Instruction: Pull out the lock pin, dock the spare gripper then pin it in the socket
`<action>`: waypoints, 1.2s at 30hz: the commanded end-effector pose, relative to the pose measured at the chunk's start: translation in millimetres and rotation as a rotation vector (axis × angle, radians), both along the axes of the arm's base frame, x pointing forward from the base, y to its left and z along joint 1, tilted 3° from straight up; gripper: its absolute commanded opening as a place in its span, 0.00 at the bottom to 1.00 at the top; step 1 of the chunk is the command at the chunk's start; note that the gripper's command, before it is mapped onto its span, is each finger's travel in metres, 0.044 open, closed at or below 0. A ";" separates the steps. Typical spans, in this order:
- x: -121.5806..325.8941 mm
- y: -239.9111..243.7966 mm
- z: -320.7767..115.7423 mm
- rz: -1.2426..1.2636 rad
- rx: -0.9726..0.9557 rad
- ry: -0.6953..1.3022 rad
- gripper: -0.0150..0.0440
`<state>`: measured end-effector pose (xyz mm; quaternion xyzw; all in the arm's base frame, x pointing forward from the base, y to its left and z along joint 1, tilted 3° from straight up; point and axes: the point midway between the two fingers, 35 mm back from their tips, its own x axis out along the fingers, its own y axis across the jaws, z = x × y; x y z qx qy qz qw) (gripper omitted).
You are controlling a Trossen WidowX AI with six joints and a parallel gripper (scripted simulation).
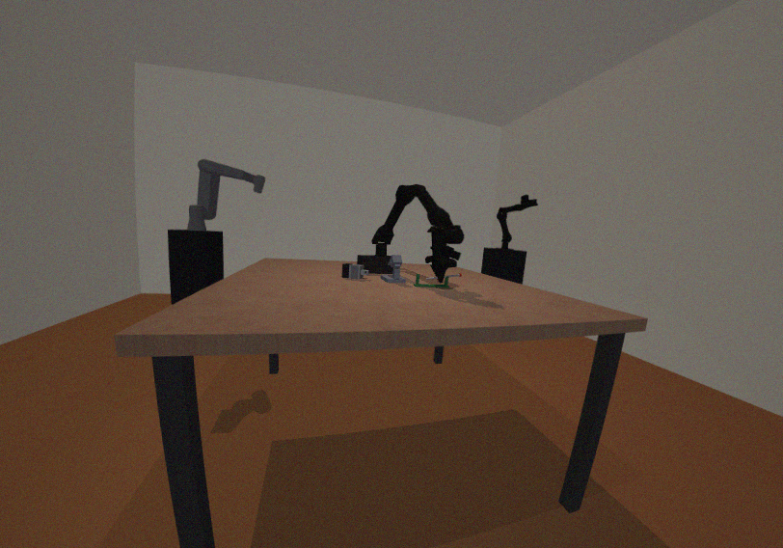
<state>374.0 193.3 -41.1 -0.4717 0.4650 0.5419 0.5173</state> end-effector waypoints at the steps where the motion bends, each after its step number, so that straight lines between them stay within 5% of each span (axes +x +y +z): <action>1: 0.1 -0.4 -0.6 0.005 -0.002 -0.003 0.25; 36: -9.5 -4.8 25.4 0.000 -0.020 0.044 0.25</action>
